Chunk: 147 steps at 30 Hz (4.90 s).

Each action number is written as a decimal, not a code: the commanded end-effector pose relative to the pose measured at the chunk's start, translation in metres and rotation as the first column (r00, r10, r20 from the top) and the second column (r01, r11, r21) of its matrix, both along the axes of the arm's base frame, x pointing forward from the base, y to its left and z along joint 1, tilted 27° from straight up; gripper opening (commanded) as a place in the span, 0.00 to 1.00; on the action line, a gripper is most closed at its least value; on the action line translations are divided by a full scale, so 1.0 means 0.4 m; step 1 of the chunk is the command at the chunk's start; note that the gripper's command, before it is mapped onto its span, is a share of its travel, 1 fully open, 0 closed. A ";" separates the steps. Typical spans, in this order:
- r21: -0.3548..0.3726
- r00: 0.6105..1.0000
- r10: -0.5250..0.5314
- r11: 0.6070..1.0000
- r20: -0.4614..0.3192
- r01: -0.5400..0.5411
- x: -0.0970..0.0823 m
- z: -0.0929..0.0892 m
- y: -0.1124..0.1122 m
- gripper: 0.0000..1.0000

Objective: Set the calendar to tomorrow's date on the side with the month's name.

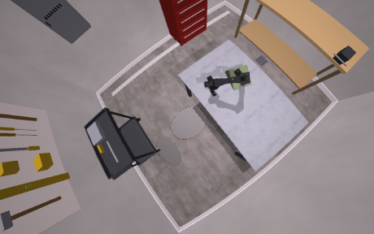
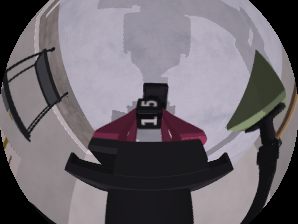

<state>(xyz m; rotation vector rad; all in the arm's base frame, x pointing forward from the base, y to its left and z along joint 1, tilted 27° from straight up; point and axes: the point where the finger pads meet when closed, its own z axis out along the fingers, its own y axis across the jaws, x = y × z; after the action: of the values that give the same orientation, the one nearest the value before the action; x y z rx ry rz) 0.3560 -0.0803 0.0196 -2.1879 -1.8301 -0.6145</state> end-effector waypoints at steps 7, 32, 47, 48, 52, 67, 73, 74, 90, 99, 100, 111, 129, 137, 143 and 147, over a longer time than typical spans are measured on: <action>0.006 1.000 0.003 1.000 -0.021 -0.003 -0.041 0.124 -0.056 0.26; -0.096 0.911 0.385 0.922 0.148 -0.375 -0.108 0.180 0.052 0.26; -0.285 0.584 0.762 0.646 0.278 -0.708 -0.209 0.203 0.174 0.26; -0.308 0.538 0.793 0.608 0.286 -0.732 -0.221 0.203 0.185 0.26; -0.337 0.477 0.829 0.556 0.294 -0.759 -0.237 0.204 0.200 0.26; -0.338 0.477 0.829 0.556 0.294 -0.759 -0.236 0.201 0.201 0.26; -0.338 0.476 0.829 0.556 0.294 -0.759 -0.232 0.174 0.215 0.26; -0.338 0.476 0.829 0.556 0.294 -0.759 -0.231 0.166 0.219 0.26; -0.337 0.476 0.828 0.557 0.295 -0.759 -0.208 0.026 0.289 0.26; -0.337 0.477 0.828 0.557 0.295 -0.759 -0.203 -0.007 0.305 0.26; -0.337 0.477 0.828 0.557 0.295 -0.759 -0.203 -0.008 0.306 0.26; -0.337 0.477 0.828 0.557 0.295 -0.759 -0.202 -0.009 0.306 0.26; -0.337 0.477 0.828 0.557 0.295 -0.759 -0.202 -0.009 0.306 0.26; -0.337 0.477 0.828 0.557 0.295 -0.759 -0.202 -0.009 0.306 0.26; -0.337 0.477 0.828 0.557 0.295 -0.759 -0.202 -0.009 0.306 0.26; -0.337 0.477 0.828 0.557 0.295 -0.759 -0.202 -0.011 0.307 0.26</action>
<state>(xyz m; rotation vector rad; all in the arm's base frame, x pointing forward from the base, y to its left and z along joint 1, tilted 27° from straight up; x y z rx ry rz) 0.2725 0.0438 0.0137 -0.9770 -2.8821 -0.7447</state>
